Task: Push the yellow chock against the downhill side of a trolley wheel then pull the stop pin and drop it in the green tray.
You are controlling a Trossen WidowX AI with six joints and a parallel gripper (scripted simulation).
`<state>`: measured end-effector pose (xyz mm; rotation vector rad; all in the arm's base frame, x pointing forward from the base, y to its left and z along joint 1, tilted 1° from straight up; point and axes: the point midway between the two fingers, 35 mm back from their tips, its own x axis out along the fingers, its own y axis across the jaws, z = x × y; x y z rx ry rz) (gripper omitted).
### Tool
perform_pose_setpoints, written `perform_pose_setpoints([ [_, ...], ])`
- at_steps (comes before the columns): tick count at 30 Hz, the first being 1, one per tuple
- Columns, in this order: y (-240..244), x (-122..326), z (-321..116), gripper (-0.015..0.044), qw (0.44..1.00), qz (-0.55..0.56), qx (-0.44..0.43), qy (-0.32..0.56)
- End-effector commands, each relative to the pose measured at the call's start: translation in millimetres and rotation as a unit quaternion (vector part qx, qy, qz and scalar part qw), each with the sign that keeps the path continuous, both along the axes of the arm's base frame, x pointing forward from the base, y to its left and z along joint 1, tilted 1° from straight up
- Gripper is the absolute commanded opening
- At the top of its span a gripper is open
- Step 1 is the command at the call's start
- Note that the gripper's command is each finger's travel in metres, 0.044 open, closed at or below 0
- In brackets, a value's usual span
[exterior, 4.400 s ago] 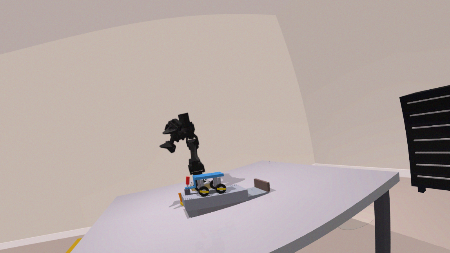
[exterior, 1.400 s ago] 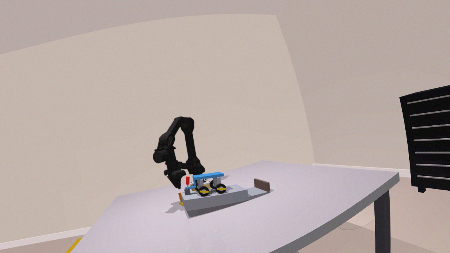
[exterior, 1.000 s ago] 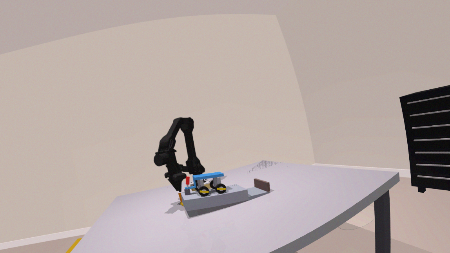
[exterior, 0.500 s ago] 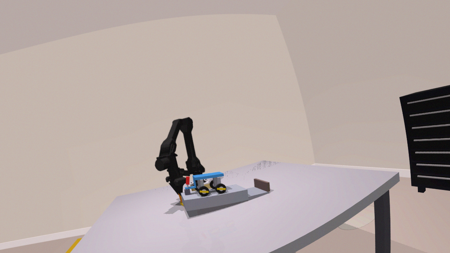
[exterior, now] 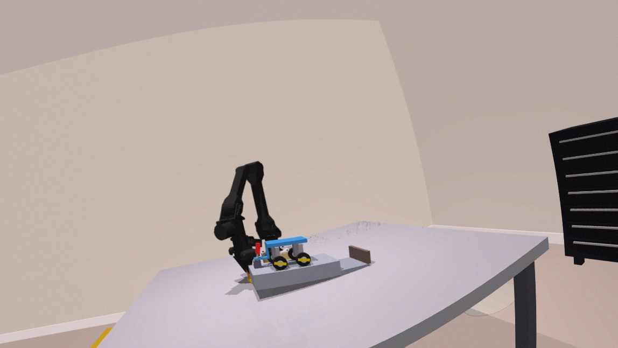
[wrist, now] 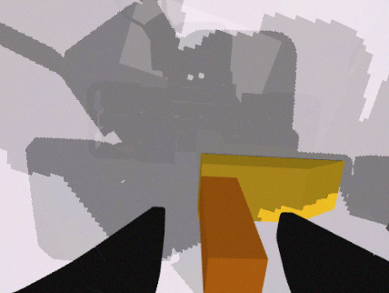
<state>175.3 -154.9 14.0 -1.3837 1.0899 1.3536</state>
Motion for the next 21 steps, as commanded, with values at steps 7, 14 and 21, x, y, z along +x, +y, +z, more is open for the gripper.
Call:
perform_pose_setpoints([
  [7, 0, 0, -6, 0.0111, 1.000, 0.000, 0.000, 0.000],
  [14, 0, 0, -6, 0.0025, 1.000, 0.000, 0.000, 0.000],
  [21, 1, -1, 15, 0.0000, 1.000, 0.000, 0.002, 0.000],
])
